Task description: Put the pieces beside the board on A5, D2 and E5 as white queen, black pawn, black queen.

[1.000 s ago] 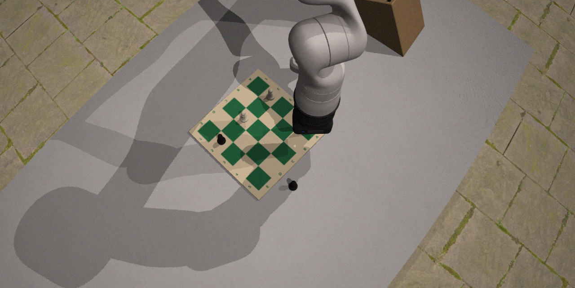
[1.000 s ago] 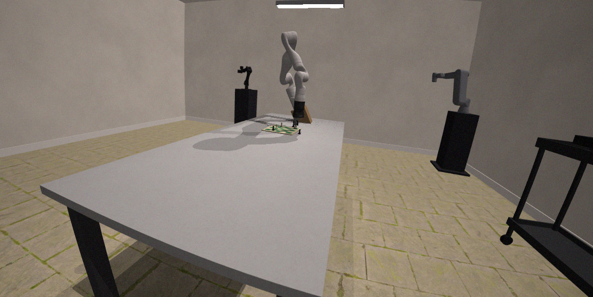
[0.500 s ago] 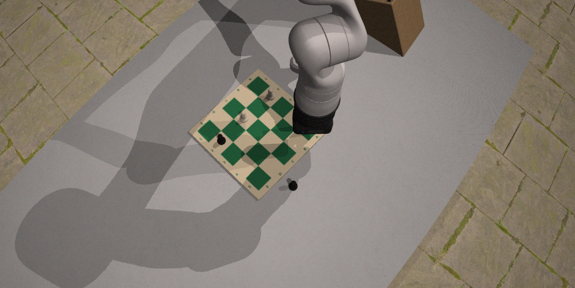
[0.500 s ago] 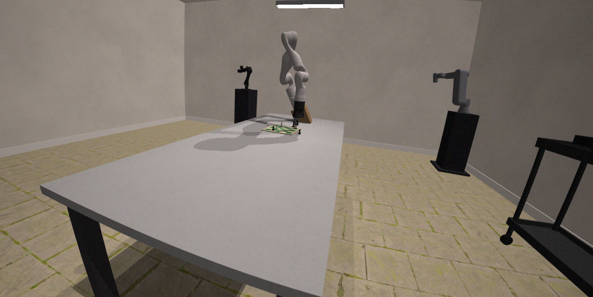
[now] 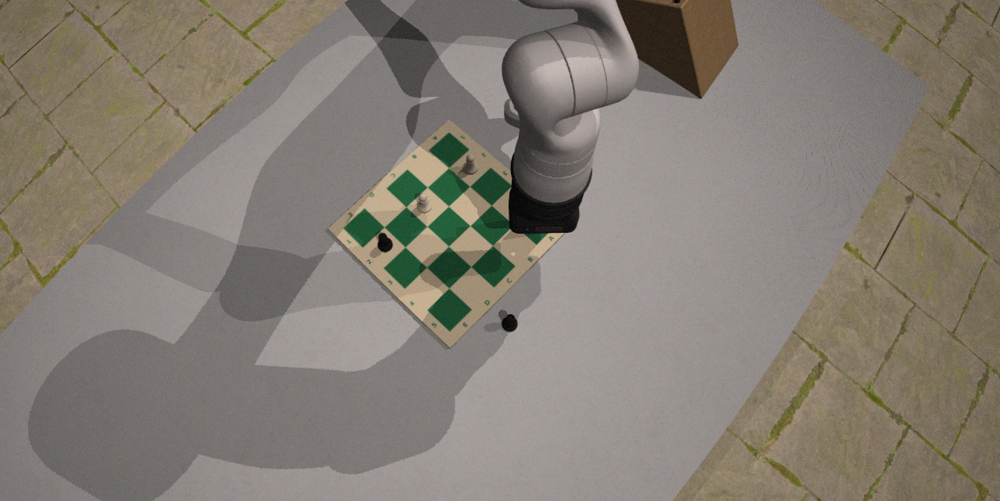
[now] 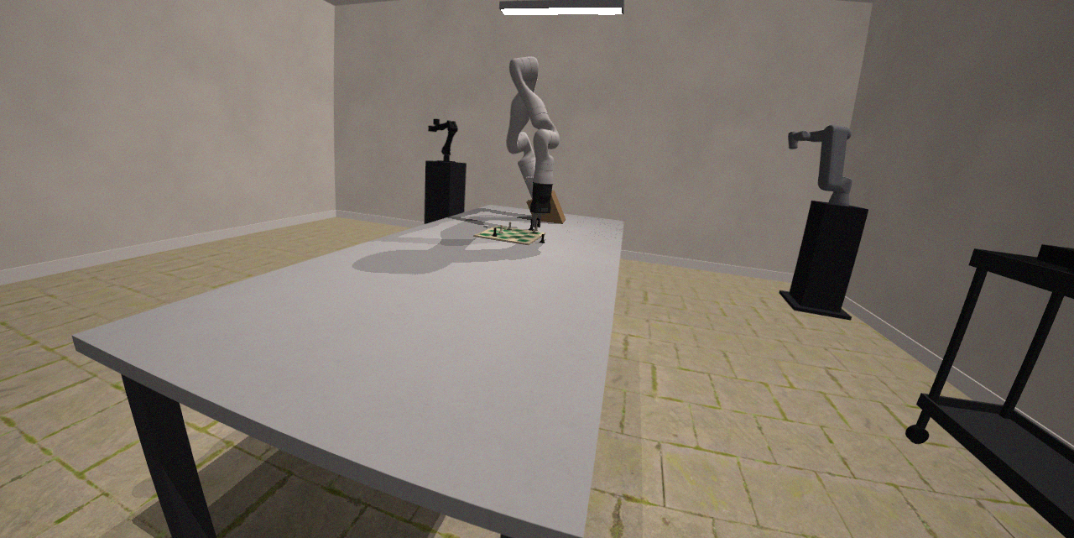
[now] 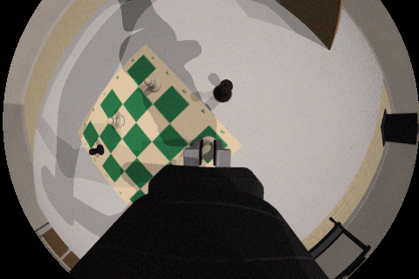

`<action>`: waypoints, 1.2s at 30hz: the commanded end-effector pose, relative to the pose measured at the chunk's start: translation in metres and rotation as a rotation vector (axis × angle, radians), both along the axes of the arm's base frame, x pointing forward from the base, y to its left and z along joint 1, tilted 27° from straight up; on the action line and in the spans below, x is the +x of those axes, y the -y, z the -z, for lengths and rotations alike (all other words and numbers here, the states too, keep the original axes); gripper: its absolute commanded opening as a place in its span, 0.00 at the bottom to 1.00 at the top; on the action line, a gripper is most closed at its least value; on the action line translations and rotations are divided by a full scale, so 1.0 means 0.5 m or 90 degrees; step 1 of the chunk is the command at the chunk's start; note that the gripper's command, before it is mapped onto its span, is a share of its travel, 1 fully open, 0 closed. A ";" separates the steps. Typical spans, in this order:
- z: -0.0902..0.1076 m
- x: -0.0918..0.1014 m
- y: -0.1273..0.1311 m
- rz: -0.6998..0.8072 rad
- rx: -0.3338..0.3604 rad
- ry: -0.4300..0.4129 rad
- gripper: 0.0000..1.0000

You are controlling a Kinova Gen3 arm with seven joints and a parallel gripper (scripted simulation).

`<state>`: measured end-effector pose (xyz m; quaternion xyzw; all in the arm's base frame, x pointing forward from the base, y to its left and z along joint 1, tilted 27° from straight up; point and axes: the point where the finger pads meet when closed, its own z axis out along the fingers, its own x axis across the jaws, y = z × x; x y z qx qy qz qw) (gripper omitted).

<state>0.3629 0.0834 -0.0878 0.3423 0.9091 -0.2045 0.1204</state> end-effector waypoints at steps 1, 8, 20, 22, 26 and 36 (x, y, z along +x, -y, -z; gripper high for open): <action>0.000 0.001 -0.001 0.000 0.001 0.001 0.00; 0.001 0.001 0.000 0.000 0.001 0.001 0.00; 0.006 0.001 0.002 0.000 0.001 0.001 0.00; 0.006 0.001 0.002 0.000 0.001 0.001 0.00; 0.006 0.001 0.002 0.000 0.001 0.001 0.00; 0.006 0.001 0.002 0.000 0.001 0.001 0.00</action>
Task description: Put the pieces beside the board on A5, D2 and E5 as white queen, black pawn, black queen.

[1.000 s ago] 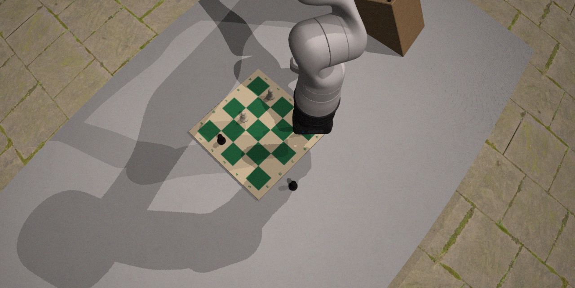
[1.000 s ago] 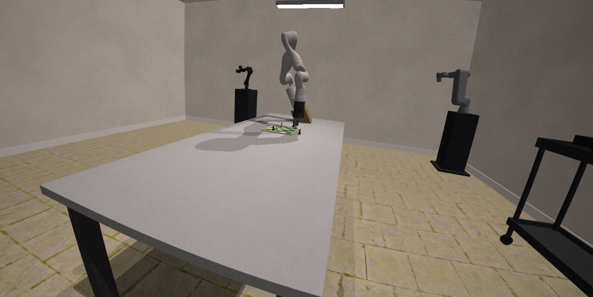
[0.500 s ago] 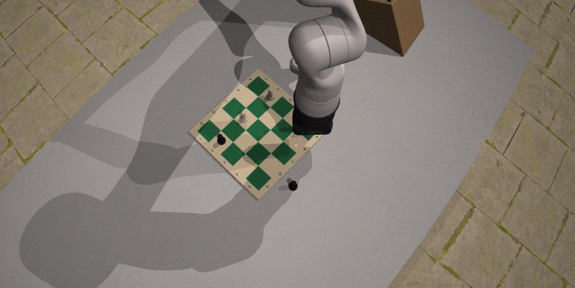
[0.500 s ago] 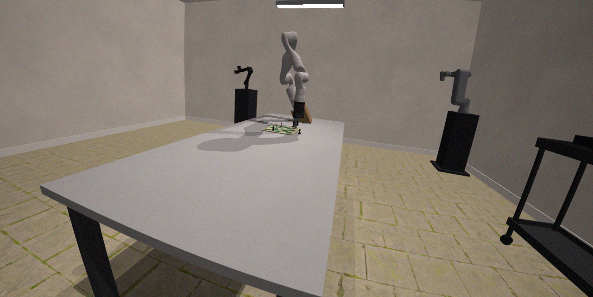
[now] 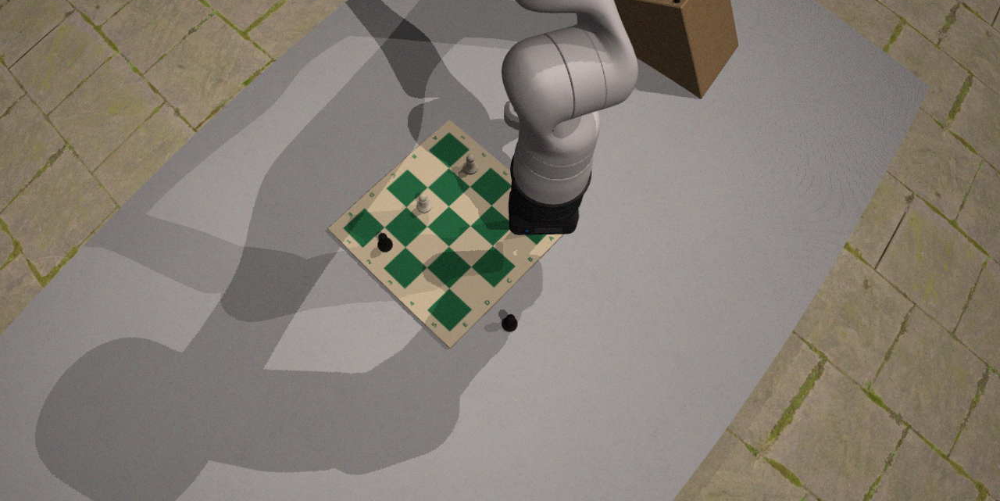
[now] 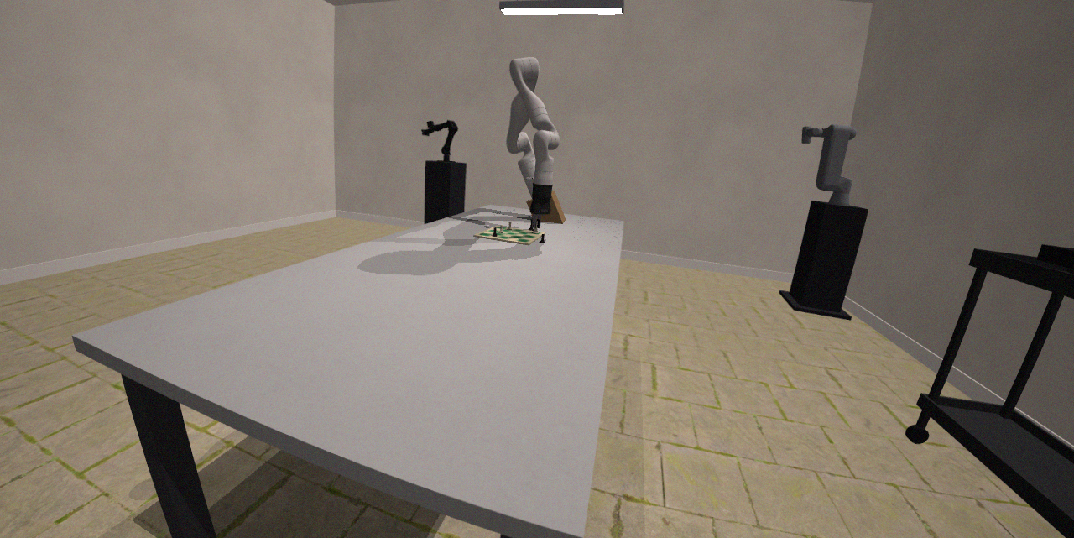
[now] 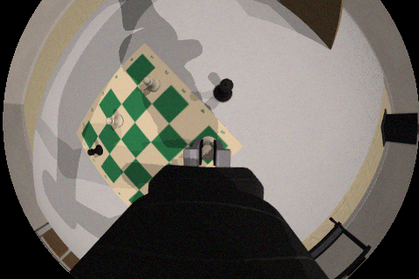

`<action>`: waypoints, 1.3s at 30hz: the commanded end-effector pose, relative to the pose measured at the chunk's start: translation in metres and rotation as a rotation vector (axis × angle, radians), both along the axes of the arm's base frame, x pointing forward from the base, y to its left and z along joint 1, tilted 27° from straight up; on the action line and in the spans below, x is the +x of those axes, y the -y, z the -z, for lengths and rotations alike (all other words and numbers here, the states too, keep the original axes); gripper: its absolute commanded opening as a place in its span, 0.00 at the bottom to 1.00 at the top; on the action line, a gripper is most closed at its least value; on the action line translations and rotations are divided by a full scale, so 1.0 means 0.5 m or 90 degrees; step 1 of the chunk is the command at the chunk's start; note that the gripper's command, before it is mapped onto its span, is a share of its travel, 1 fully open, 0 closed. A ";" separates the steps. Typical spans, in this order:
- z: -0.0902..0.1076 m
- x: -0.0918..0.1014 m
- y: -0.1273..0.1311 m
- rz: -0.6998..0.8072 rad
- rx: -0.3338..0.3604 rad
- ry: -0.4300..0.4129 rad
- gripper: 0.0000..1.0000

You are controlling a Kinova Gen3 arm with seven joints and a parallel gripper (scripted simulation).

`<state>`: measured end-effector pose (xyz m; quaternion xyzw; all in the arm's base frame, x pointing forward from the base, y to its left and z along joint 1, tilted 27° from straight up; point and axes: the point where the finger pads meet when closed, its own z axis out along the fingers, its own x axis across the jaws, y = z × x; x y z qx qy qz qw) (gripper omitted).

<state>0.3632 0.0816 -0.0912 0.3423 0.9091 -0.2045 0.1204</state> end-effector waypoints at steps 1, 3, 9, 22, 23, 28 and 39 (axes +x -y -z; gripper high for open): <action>-0.001 0.001 -0.002 -0.001 0.001 0.001 0.00; -0.001 0.001 -0.002 -0.001 0.001 0.001 0.00; -0.001 0.001 -0.002 -0.001 0.001 0.001 0.00; -0.001 0.001 -0.002 -0.001 0.001 0.001 0.00; -0.001 0.001 -0.002 -0.001 0.001 0.001 0.16; -0.001 0.001 -0.002 -0.001 0.001 0.001 0.32; -0.001 0.001 -0.002 -0.001 0.001 0.001 0.79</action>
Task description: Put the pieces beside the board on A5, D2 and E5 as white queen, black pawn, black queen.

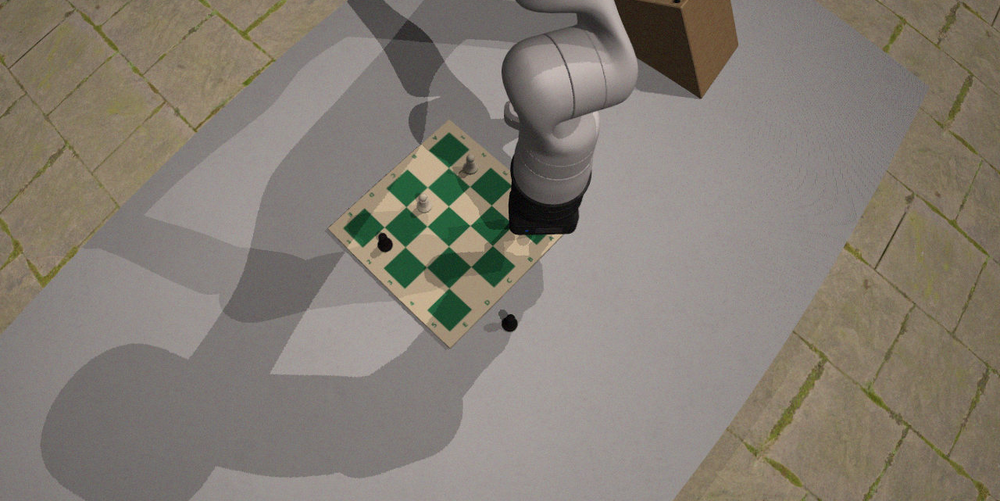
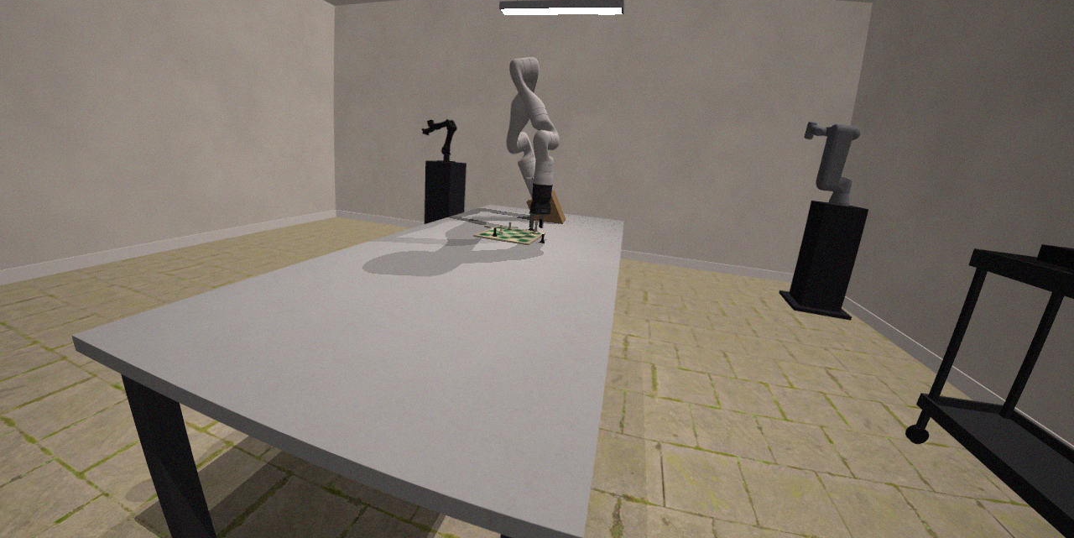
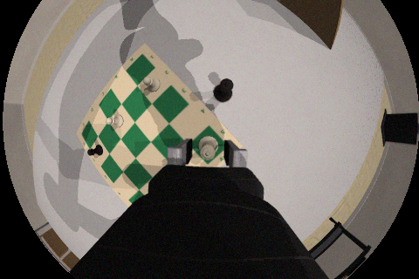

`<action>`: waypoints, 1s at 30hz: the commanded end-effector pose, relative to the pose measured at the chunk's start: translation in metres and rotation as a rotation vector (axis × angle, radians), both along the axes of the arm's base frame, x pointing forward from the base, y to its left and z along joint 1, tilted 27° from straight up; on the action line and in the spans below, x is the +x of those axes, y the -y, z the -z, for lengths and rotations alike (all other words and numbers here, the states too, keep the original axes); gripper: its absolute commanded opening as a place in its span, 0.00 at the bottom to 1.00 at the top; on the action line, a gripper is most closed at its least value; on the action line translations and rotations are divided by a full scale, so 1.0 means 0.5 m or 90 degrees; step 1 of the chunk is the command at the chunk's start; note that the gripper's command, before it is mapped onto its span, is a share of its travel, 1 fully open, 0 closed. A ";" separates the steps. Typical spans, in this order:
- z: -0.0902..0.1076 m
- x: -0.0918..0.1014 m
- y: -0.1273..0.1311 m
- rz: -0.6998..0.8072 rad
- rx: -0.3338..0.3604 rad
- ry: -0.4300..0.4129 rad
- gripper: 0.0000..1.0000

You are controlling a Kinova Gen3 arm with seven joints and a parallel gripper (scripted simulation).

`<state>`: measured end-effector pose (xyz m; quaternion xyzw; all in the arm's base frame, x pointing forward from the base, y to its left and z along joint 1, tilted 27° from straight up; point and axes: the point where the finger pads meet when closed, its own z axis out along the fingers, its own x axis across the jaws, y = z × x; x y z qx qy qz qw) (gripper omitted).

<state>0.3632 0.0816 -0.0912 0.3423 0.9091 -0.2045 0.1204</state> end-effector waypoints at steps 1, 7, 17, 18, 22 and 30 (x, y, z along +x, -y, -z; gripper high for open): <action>-0.001 0.001 -0.002 0.000 0.001 0.001 0.79; -0.001 0.001 -0.002 0.000 0.001 0.001 0.79; -0.028 -0.002 -0.015 0.000 0.001 0.001 0.79; -0.036 -0.002 -0.019 0.000 0.001 0.001 0.79; -0.072 -0.006 -0.038 0.000 0.001 0.001 0.79; -0.142 -0.012 -0.074 0.000 0.001 0.001 0.79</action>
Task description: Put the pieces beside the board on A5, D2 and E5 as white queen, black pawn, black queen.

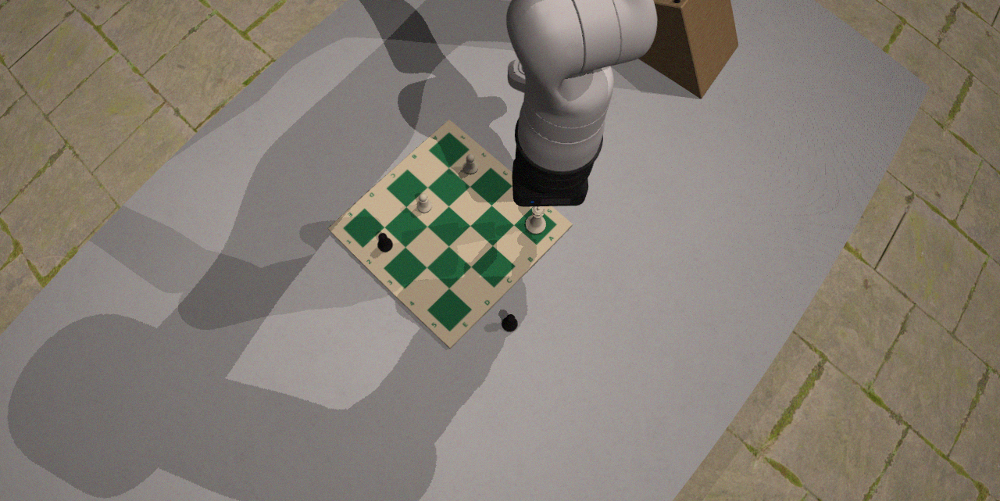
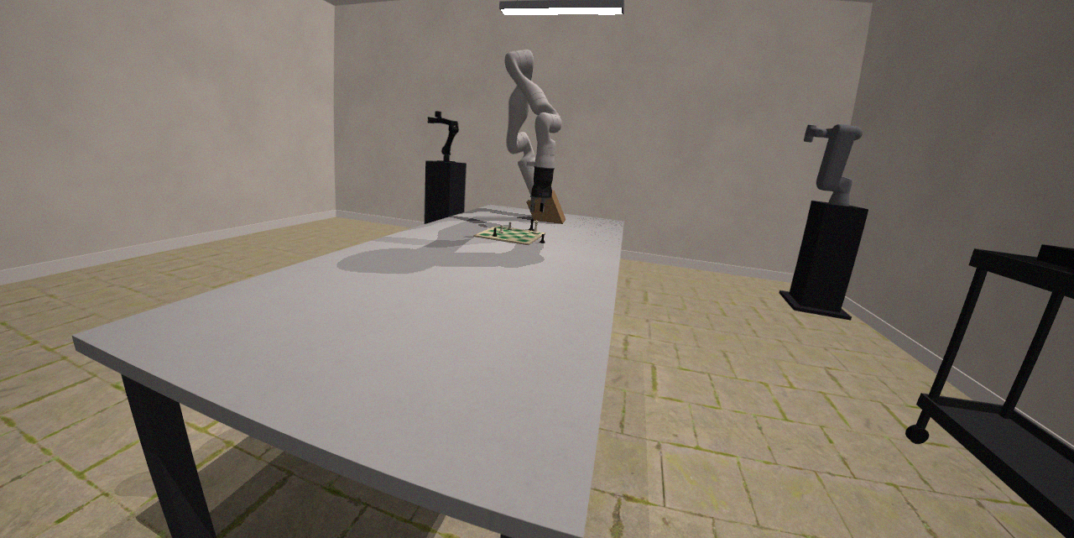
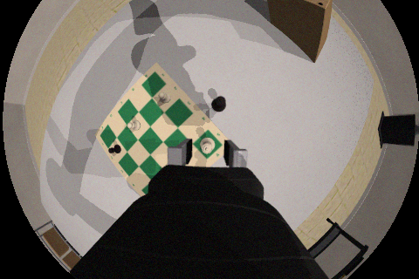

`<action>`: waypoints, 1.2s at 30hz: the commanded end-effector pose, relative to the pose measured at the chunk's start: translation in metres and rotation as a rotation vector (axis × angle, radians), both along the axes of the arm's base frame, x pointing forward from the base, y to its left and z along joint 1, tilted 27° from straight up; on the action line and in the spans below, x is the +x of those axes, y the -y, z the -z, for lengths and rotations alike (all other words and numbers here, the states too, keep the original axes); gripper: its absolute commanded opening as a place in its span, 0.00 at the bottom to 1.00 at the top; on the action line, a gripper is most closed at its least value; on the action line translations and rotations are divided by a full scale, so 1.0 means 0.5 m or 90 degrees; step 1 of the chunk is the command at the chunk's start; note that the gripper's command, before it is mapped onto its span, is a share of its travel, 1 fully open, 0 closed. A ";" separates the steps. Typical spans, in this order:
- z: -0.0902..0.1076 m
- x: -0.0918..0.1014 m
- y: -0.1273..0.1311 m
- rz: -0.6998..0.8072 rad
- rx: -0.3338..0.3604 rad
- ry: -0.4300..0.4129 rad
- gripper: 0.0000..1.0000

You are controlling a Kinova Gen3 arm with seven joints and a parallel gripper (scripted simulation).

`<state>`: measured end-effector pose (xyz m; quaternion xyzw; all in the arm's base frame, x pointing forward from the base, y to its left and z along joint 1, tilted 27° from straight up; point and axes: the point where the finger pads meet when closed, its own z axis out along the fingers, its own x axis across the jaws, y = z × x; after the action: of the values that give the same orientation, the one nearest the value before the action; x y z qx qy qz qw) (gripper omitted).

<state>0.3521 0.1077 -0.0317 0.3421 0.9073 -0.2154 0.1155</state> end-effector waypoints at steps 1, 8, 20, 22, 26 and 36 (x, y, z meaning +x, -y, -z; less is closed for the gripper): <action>-0.028 0.010 -0.024 -0.004 0.012 0.011 0.79; -0.041 0.009 -0.031 -0.004 0.012 0.011 0.79; -0.042 0.009 -0.031 -0.004 0.012 0.011 1.00; -0.042 0.009 -0.031 -0.004 0.012 0.011 1.00; -0.042 0.009 -0.031 -0.004 0.012 0.011 1.00; -0.042 0.009 -0.031 -0.005 0.012 0.011 1.00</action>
<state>0.3561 0.1225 -0.0113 0.3417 0.9093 -0.2046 0.1203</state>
